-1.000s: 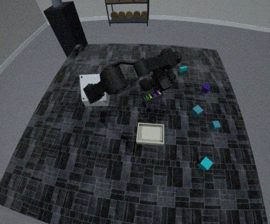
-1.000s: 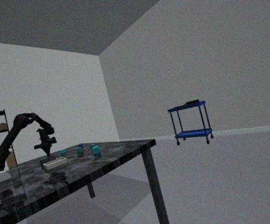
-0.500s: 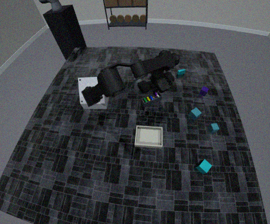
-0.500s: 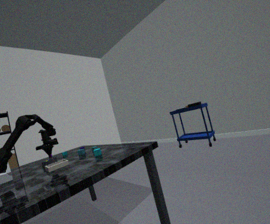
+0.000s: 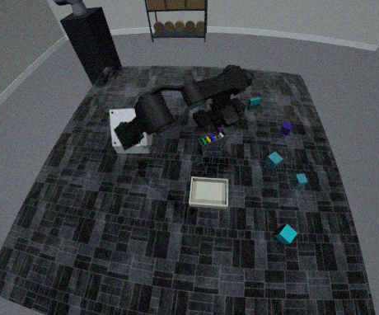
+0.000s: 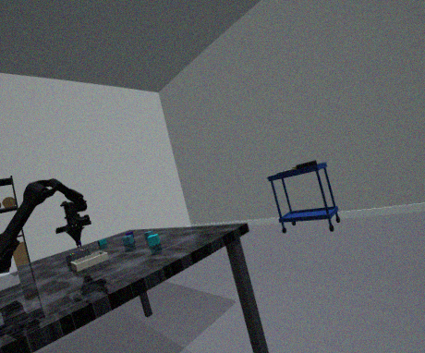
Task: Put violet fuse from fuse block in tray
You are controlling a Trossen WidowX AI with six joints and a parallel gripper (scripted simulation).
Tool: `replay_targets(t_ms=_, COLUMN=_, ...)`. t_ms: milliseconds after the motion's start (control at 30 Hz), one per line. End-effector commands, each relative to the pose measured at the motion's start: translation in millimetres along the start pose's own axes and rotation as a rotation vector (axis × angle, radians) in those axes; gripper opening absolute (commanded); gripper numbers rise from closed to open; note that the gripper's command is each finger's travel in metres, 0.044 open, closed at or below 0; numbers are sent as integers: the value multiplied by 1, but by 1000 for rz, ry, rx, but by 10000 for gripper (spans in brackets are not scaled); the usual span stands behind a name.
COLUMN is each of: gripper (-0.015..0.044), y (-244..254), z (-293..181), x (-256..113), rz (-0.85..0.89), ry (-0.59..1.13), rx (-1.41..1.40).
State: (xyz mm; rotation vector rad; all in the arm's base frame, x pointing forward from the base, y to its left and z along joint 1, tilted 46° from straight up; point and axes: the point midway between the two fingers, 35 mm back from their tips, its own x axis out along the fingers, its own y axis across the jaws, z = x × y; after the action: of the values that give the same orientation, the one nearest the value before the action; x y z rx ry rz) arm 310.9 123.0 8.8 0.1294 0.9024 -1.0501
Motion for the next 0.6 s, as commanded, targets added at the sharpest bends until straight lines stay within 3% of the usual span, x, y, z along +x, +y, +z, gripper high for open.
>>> replay_targets(t_ms=0, gripper=0, y=1, z=1, x=-8, rz=4, ry=7, rx=10)
replay_targets(t_ms=167, gripper=0, y=0, z=5, x=-8, rz=5, ry=8, rx=9)
replay_targets(t_ms=567, gripper=0, y=-34, z=83, x=-9, rz=15, ry=25, rx=5)
